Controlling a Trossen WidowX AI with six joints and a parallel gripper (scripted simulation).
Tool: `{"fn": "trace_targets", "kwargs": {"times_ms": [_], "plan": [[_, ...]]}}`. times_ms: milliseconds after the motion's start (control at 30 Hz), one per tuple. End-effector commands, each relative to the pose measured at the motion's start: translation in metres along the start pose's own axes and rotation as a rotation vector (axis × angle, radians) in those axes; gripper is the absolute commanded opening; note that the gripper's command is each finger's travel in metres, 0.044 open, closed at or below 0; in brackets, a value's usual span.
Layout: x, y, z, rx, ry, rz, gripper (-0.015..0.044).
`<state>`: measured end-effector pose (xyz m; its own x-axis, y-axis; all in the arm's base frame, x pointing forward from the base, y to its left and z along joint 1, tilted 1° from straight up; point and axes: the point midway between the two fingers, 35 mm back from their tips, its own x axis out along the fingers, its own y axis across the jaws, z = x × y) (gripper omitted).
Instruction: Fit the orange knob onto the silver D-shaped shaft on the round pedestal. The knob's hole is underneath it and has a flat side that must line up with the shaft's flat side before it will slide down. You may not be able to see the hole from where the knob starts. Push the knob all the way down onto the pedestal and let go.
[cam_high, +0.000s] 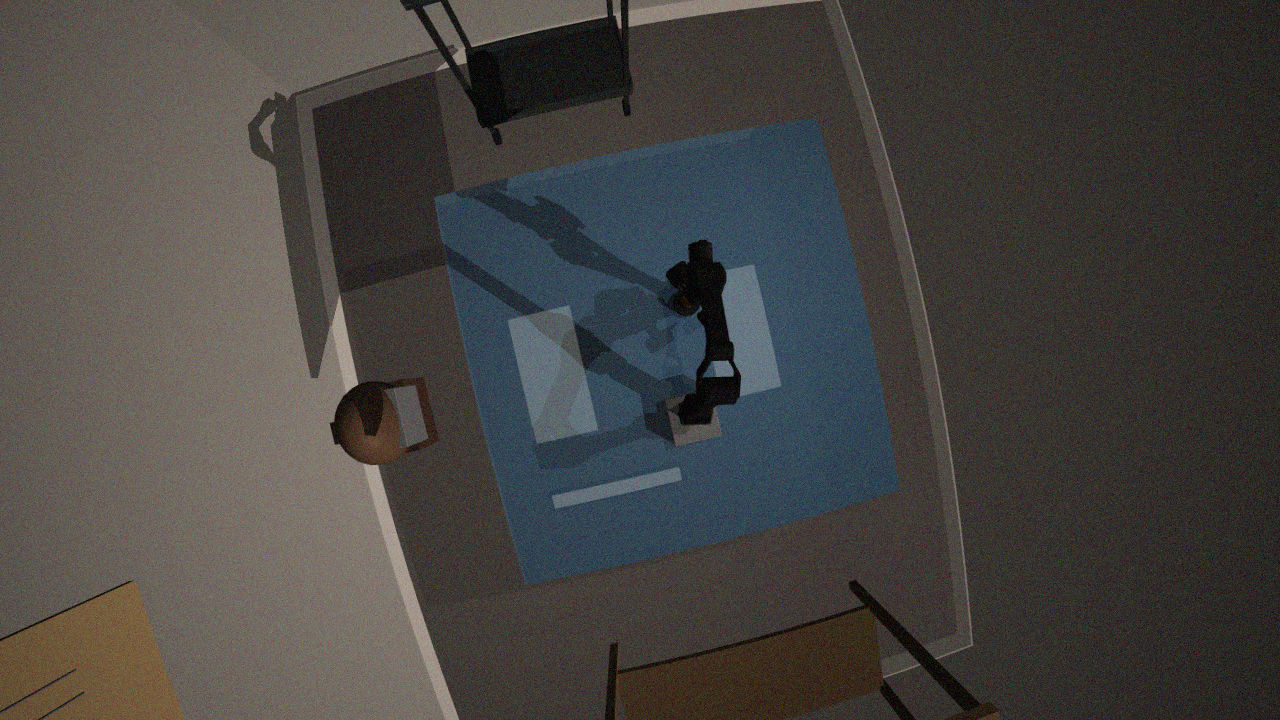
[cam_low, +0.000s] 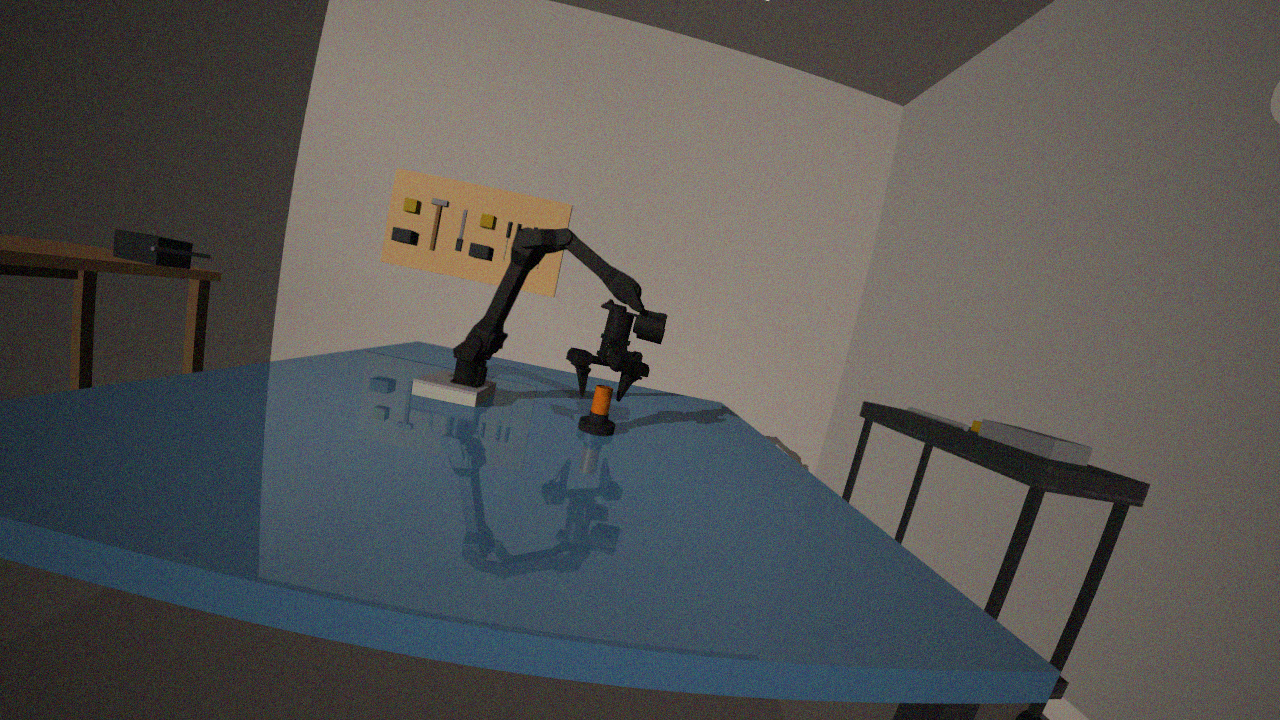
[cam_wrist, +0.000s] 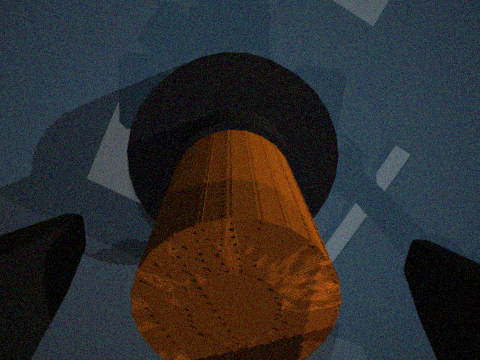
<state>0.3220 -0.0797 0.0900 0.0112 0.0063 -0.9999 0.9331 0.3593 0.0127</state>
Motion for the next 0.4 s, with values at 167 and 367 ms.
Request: {"fn": "trace_targets", "kwargs": {"times_ms": [167, 367], "plan": [[-0.074, 0.001, 0.001, -0.001, -0.021, 0.03, 0.044], [-0.074, 0.001, 0.001, -0.001, -0.021, 0.03, 0.044]]}}
